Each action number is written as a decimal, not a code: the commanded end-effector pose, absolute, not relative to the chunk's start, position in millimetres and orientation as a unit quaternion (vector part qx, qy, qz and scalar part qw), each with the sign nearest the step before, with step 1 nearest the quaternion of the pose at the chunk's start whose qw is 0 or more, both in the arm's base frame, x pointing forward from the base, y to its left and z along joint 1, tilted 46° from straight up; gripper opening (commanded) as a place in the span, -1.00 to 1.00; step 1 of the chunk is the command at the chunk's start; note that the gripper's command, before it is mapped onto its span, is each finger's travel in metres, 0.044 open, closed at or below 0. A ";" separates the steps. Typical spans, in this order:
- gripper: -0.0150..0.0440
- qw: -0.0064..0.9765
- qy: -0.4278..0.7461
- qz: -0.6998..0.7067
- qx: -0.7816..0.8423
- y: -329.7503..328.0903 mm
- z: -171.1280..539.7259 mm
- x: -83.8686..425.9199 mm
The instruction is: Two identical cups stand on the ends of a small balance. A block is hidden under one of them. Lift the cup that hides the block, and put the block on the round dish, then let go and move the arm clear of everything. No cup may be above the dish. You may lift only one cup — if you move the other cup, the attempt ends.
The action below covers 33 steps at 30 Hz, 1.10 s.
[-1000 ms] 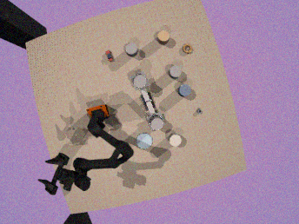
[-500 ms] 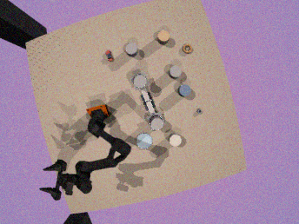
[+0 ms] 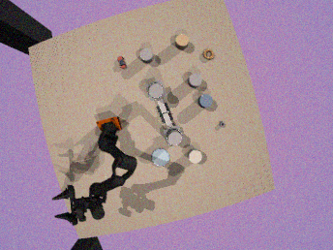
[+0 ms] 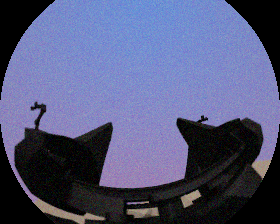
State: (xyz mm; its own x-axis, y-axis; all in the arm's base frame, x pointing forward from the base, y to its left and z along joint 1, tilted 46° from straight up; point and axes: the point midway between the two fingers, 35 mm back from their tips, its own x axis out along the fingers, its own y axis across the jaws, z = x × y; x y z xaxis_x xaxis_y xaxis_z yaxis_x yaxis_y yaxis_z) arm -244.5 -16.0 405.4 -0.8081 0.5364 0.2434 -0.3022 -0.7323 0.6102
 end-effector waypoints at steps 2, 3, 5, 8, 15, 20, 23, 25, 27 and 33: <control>1.00 0.163 0.272 0.933 0.167 -59.1 398.4 -248.9; 1.00 0.149 0.270 0.938 0.159 -67.8 396.8 -248.5; 1.00 0.120 0.264 0.946 0.144 -85.2 393.7 -246.6; 1.00 0.076 0.255 0.956 0.122 -111.0 388.9 -241.5; 1.00 -0.027 0.227 0.971 0.073 -169.0 376.5 -218.9; 1.00 -0.102 0.202 0.973 0.041 -206.7 366.7 -194.1; 1.00 -0.149 0.190 0.970 0.023 -228.0 360.7 -175.5; 1.00 -0.180 0.182 0.967 0.011 -241.2 356.6 -161.8; 1.00 -0.211 0.173 0.962 0.000 -253.4 352.4 -147.1; 1.00 -0.294 0.129 0.947 -0.017 -280.1 347.3 -101.2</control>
State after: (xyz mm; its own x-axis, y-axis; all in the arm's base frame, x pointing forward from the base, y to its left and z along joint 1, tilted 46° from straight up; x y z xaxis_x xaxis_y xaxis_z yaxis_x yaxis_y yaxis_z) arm -123.7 -267.0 347.4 -0.8714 -0.4875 0.0549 0.4803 -0.8250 0.2977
